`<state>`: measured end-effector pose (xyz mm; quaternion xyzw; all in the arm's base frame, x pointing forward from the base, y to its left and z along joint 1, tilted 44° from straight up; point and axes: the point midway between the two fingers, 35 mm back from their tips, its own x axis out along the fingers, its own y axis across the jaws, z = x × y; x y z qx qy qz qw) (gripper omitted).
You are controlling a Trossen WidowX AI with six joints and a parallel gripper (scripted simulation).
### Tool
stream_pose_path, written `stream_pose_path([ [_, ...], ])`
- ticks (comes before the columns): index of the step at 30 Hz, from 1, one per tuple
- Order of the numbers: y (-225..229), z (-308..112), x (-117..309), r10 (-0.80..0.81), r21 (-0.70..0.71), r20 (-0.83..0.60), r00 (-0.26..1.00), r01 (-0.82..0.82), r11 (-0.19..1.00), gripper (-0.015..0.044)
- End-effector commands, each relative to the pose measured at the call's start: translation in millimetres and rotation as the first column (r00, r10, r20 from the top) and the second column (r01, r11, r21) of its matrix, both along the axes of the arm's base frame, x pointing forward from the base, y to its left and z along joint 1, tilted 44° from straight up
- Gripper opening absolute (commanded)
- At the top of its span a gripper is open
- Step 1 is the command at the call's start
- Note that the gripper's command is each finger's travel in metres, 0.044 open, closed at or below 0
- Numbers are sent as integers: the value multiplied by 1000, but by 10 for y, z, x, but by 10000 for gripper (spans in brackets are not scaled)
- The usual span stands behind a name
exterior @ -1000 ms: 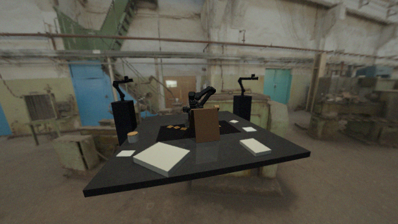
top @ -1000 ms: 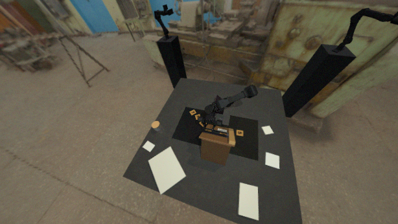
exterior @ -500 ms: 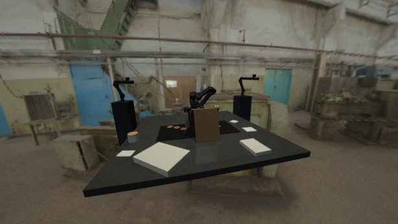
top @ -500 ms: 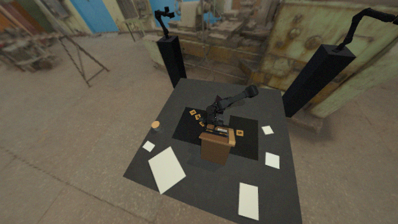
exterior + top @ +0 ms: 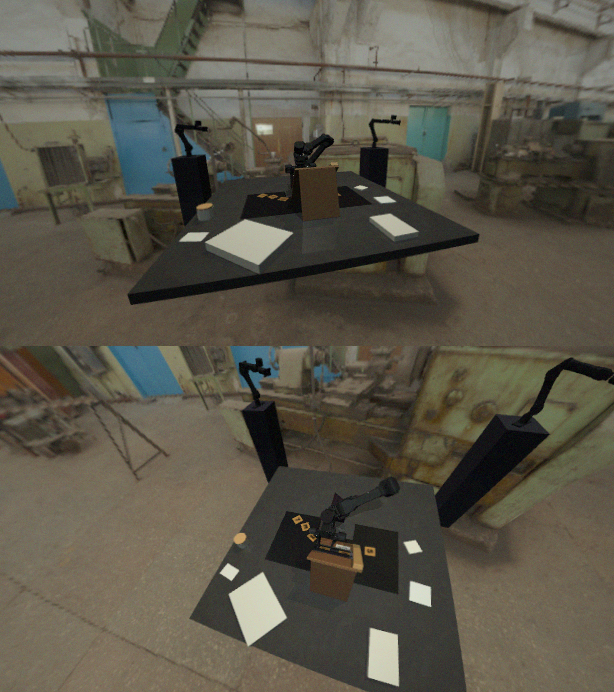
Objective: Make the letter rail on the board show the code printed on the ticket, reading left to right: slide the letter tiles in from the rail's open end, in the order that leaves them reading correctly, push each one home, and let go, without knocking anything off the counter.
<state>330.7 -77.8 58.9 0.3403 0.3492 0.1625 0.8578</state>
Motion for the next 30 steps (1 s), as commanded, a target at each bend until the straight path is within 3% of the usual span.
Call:
stream_pose_path([
  [1,8,46,5,-4,-7,7,1000,4,1000,0],
  [30,126,156,-2,-4,-6,7,1000,4,1000,0],
])
